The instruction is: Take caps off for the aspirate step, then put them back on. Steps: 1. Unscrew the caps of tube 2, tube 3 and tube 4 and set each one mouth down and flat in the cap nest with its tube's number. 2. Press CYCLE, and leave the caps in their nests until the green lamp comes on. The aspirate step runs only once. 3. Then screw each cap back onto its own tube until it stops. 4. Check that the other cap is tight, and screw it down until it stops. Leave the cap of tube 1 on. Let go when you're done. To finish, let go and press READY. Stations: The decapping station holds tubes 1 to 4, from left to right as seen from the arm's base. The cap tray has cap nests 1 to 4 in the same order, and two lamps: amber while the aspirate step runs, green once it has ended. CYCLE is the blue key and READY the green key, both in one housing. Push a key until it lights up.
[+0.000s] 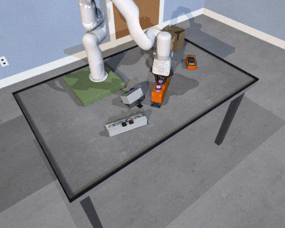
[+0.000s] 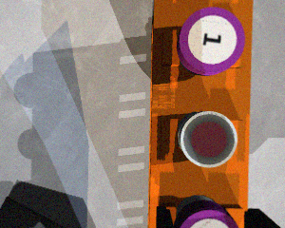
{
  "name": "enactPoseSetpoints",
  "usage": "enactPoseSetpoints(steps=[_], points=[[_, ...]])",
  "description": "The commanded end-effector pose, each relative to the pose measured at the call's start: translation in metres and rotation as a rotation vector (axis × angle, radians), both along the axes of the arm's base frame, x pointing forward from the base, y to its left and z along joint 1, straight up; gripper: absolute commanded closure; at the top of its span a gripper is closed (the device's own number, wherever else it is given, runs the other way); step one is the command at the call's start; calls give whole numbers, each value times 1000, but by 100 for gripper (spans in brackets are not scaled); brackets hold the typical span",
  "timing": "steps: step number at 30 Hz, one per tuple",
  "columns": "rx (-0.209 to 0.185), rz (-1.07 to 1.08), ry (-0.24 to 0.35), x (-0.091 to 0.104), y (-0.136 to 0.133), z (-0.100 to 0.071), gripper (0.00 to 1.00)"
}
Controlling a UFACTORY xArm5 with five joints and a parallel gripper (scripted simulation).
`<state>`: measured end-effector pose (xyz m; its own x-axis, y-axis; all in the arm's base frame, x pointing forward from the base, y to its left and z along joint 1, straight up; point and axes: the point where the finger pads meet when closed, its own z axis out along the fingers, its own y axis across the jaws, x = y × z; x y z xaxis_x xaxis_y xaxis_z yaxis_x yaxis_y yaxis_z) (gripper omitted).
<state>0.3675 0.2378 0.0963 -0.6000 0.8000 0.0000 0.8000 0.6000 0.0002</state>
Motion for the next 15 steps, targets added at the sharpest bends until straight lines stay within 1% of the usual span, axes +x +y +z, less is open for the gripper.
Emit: enactPoseSetpoints(steps=[1,8,9,15], points=[[3,-7,-2,1,1,3,54],[3,-7,-2,1,1,4,54],[3,-7,-2,1,1,4,100],[3,-7,-2,1,1,4,100]])
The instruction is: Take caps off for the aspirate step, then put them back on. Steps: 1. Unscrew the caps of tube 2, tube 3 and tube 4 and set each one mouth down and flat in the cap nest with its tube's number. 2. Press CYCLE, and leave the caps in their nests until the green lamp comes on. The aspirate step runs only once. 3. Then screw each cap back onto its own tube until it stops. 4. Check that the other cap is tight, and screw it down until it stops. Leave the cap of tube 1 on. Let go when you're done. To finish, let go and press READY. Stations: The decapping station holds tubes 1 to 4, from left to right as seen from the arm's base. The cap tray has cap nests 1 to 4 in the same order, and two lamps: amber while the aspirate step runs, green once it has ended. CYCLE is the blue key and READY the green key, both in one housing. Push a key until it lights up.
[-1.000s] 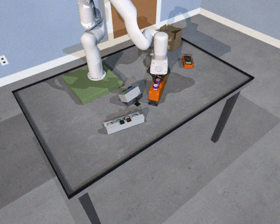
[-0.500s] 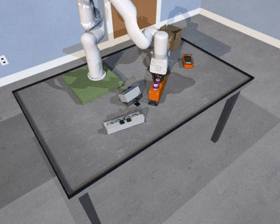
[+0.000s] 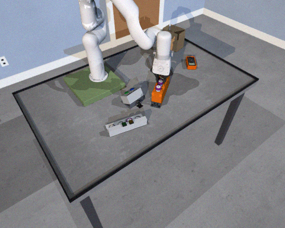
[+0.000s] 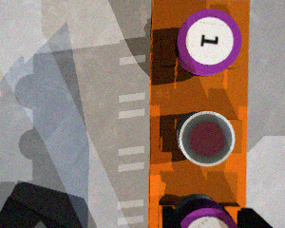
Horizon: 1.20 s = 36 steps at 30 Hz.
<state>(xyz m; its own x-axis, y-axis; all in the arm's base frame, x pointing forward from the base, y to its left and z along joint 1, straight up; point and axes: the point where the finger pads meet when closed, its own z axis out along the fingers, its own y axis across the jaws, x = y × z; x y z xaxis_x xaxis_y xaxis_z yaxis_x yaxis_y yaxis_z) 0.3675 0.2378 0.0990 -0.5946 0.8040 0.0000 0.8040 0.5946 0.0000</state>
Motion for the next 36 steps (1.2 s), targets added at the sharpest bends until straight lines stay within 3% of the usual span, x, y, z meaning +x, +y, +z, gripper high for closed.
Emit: enactPoseSetpoints(steps=[1,8,22,26,29,33,36], points=[[3,0,-2,1,1,1,100],[3,0,-2,1,1,1,100],[3,0,-2,1,1,37,100],[3,0,-2,1,1,37,100],[3,250,-2,6,-24,37,100],[2,323,-3,7,-33,37,100],[2,504,-2,11,-51,37,100]])
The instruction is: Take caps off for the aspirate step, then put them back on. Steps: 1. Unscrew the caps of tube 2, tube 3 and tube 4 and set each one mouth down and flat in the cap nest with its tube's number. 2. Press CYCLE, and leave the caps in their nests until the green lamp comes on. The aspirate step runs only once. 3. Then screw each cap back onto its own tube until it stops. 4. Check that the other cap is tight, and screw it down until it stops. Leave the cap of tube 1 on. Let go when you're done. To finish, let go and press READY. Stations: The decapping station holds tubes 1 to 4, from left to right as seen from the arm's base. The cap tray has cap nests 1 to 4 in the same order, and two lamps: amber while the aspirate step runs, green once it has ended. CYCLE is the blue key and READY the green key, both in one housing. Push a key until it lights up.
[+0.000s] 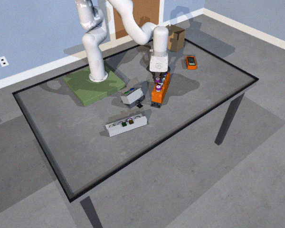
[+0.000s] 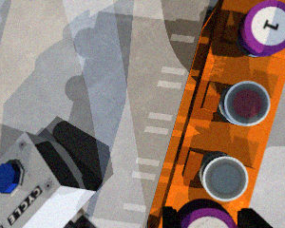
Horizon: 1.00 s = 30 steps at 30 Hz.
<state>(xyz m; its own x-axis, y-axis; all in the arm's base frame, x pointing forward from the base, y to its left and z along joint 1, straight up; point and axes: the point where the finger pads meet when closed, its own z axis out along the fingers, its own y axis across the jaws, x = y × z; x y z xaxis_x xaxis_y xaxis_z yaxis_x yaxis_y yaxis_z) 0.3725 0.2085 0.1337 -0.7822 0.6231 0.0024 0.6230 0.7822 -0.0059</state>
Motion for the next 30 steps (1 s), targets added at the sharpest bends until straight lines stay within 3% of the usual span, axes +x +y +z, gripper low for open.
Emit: enactPoseSetpoints(steps=[1,6,12,14,30], points=[[6,279,-7,6,-25,2,100],[6,469,-7,11,-52,2,100],[6,469,-7,17,-85,2,100],[6,469,-7,17,-85,2,100],[5,469,-7,36,-183,2,100]])
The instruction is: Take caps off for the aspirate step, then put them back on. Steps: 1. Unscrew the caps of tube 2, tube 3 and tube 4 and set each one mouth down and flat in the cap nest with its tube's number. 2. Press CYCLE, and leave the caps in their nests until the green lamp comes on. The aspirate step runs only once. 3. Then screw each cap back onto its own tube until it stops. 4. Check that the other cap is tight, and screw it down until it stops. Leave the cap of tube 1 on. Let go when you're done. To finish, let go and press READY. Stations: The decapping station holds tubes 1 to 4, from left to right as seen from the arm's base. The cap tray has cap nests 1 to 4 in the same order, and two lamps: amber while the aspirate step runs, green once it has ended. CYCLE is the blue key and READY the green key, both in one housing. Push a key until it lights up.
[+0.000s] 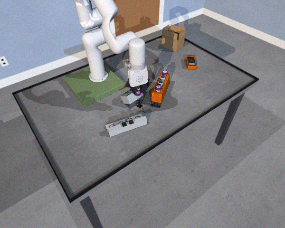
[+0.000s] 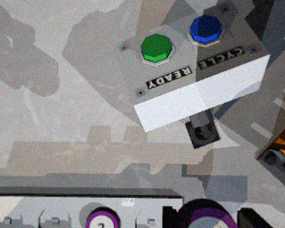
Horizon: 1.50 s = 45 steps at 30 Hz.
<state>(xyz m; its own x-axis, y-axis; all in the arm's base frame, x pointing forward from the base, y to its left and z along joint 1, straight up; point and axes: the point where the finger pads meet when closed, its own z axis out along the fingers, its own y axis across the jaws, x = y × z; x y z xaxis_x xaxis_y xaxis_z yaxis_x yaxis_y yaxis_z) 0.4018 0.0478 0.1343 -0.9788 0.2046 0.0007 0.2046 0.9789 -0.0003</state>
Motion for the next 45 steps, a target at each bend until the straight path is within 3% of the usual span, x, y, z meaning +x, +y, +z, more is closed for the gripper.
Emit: enactPoseSetpoints(steps=[1,20,30,33,35,45], points=[[2,3,-3,6,-22,1,100],[1,3,-3,28,-137,1,100],[1,3,-3,28,-139,1,100],[1,3,-3,28,-139,-14,100],[1,3,-3,28,-139,-14,100],[1,3,-3,28,-139,-64,100]])
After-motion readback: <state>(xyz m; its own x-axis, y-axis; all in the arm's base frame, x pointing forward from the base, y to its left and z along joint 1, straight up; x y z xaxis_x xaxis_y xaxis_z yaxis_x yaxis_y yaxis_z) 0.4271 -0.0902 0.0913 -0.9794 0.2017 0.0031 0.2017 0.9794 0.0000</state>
